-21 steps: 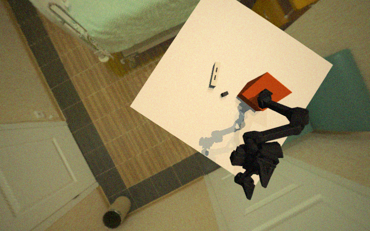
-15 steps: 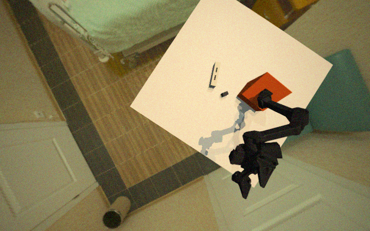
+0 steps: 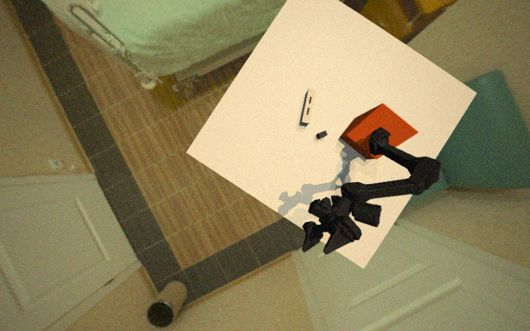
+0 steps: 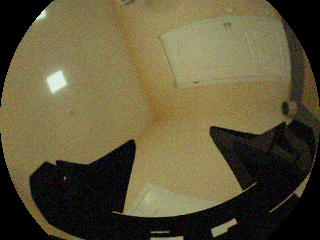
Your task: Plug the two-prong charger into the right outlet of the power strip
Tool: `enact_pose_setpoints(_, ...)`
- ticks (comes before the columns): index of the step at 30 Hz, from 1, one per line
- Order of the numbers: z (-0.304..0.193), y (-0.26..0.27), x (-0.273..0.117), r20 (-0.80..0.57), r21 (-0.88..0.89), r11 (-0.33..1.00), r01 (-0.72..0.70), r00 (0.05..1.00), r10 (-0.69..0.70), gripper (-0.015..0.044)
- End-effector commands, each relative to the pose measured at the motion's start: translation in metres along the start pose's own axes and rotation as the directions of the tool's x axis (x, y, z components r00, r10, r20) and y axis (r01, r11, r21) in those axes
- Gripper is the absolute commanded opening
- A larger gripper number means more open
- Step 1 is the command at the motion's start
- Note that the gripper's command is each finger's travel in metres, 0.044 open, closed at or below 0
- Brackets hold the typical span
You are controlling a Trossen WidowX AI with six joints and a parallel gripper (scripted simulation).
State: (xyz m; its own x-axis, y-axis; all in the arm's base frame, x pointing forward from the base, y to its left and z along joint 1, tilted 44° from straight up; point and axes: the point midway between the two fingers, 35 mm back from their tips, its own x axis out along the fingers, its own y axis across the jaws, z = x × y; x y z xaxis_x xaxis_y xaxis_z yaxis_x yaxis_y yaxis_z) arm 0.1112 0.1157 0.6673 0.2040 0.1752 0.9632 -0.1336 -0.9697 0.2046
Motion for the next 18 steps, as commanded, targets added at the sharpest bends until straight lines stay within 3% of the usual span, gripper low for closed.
enact_pose_setpoints(1, 0.013, -0.019, -0.004, 0.03, -0.079, 0.995, 0.068, 0.997, -0.065, 0.044)
enact_pose_setpoints(9, 0.049, -0.063, -0.017, 0.111, -0.304, 0.92, 0.248, 0.968, -0.225, 0.044)
enact_pose_setpoints(18, 0.092, -0.106, -0.042, 0.213, -0.501, 0.745, 0.441, 0.897, -0.388, 0.044)
